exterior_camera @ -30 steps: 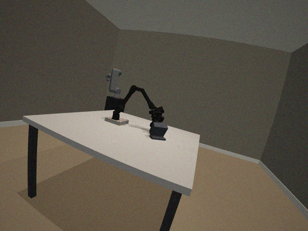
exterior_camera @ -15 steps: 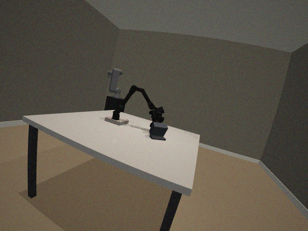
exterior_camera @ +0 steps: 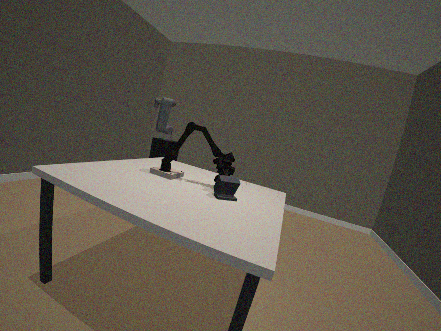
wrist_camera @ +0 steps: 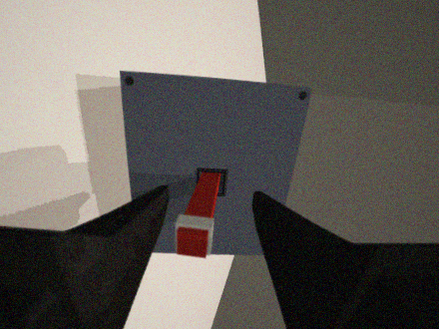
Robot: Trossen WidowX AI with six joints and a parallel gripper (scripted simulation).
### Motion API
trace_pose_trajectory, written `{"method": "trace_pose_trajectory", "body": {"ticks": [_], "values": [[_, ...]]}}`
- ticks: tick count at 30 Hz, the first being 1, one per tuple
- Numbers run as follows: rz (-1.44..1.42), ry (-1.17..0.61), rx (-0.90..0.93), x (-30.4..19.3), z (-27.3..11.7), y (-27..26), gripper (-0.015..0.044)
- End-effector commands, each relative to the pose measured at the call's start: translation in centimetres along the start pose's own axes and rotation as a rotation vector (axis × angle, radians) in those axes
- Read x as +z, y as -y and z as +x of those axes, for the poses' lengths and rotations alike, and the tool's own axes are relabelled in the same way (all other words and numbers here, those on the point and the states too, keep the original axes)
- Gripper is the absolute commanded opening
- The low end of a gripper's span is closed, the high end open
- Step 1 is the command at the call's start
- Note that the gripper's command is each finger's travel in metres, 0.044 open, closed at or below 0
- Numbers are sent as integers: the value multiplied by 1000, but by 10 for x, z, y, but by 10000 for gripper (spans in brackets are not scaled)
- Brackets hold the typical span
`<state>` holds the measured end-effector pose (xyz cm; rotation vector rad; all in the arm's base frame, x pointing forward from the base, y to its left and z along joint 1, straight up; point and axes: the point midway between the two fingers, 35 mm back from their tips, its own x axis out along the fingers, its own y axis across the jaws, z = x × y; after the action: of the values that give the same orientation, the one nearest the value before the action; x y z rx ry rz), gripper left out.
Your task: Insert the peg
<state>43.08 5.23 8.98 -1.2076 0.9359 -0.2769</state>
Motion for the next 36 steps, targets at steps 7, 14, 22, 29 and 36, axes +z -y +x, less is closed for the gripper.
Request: {"method": "trace_pose_trajectory", "body": {"ticks": [7,14,22,29,36], "values": [[0,-1,4,1,-7,-1,440],[-1,-2,9,2,-19,-2,440],[-2,-3,14,4,-32,-3,440],[-4,-3,17,5,-43,-4,440],[-5,-4,19,5,-55,-5,440]]}}
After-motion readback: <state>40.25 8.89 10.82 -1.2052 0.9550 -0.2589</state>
